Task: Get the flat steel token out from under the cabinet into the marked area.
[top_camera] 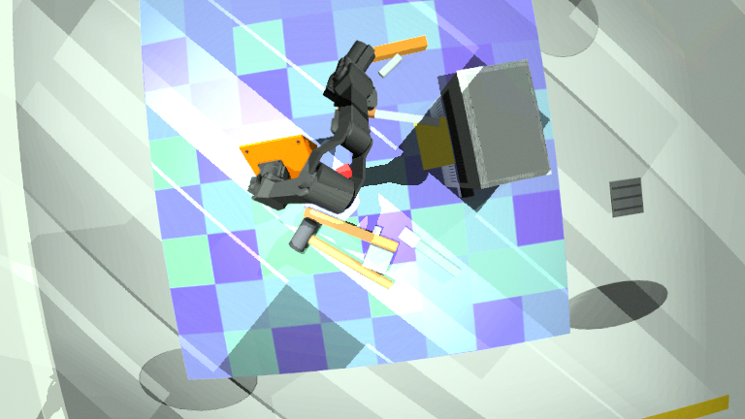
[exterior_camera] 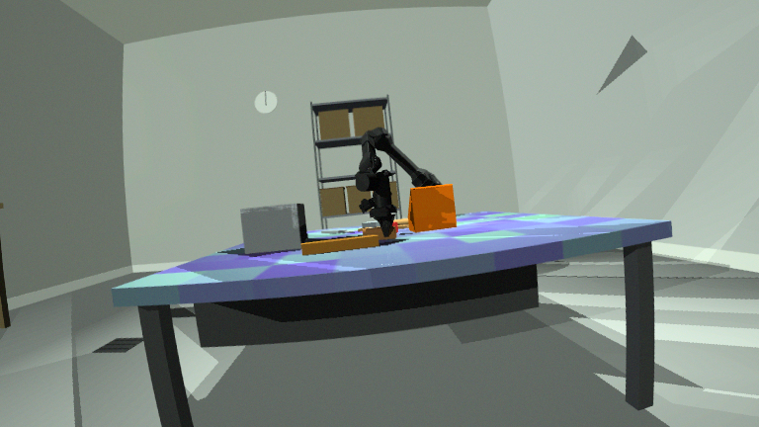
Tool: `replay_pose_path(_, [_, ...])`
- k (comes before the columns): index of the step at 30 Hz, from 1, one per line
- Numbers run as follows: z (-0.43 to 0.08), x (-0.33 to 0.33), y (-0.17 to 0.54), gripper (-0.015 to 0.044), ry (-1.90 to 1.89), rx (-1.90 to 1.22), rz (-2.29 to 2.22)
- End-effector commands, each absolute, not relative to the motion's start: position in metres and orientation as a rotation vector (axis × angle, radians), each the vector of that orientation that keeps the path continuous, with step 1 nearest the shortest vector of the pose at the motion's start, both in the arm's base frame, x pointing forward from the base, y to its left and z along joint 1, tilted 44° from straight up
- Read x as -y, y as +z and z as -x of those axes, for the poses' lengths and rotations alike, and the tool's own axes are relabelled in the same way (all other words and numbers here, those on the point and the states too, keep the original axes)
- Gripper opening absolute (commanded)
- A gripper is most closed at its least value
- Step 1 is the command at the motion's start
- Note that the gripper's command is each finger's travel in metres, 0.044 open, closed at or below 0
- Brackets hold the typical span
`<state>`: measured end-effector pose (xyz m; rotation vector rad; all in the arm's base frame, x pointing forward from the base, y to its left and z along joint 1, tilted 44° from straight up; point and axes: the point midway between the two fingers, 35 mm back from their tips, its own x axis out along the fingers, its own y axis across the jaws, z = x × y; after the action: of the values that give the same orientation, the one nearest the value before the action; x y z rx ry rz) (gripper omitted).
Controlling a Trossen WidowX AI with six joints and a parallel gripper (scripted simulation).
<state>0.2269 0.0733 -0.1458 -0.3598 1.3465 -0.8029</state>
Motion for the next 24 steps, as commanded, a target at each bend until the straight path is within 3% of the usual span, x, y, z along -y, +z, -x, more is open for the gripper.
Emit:
replay_pose_path(1, [-0.228,-0.08,-0.148,0.0,-0.797,-1.346,0.352])
replay_pose_path(24, [-0.229,-0.097,-0.163,0.0,-0.807,-1.339,0.338])
